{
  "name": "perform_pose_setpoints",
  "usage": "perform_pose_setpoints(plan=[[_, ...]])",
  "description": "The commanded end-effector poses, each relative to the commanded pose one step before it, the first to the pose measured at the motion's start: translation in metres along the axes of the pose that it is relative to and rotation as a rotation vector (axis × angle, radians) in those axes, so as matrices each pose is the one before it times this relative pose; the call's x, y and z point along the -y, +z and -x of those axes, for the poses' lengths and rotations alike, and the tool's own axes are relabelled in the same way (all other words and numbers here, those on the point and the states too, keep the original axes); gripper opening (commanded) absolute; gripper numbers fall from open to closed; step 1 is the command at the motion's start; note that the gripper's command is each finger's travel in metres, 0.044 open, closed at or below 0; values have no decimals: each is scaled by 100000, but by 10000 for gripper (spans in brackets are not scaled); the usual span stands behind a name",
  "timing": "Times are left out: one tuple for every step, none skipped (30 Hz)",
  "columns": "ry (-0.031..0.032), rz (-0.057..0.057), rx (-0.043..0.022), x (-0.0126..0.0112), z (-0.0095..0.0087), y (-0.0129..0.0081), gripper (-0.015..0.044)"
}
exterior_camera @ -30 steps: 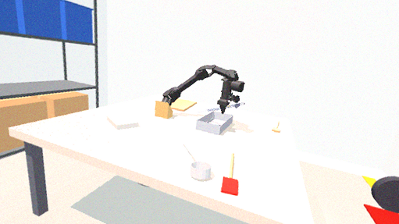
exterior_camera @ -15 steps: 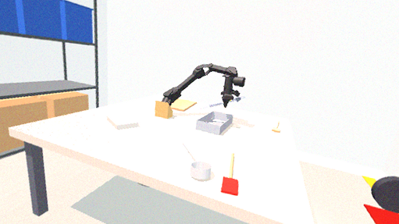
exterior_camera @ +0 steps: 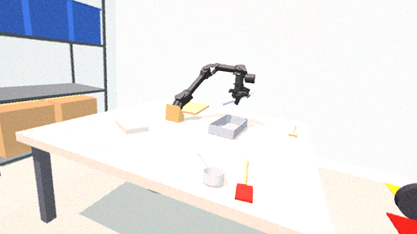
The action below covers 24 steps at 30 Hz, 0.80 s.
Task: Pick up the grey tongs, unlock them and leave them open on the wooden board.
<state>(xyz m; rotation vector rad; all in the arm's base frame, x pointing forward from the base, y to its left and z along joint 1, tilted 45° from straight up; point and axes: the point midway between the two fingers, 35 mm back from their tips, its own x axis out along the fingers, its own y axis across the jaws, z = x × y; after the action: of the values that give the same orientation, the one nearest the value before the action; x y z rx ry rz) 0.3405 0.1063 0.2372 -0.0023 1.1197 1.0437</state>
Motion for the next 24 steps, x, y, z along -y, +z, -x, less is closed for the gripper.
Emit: perform_pose_setpoints(plan=[[124,8099,1029,-2628,669,104,-150],[39,2223,215,-696,145,92,-150],[45,2222,222,-695,146,93,-150],[52,2222,230,-693,147,95,-150],[57,2222,238,-691,148,96,-150],[63,2221,246,-689,149,97,-150],[69,2220,254,-687,150,99,-150],[74,2220,262,-685,151,100,-150],[79,2219,271,-684,152,101,-150],[84,2218,279,-682,153,103,-150],[89,2218,288,-680,155,104,-150],[94,2217,297,-678,156,105,-150],[98,2216,306,-676,157,106,-150],[102,2215,315,-674,158,107,-150],[106,2215,324,-672,160,108,-150],[110,2214,334,-670,161,109,-150],[114,2213,343,-668,163,110,-150],[117,2209,352,-665,164,111,-150],[96,1776,290,-533,133,91,-150],[59,1076,179,-322,81,57,-150],[20,359,60,-107,27,19,-150],[0,0,0,0,0,0,-150],[43,301,-44,-71,-24,22,-150],[110,226,-298,-94,-64,20,-150]])
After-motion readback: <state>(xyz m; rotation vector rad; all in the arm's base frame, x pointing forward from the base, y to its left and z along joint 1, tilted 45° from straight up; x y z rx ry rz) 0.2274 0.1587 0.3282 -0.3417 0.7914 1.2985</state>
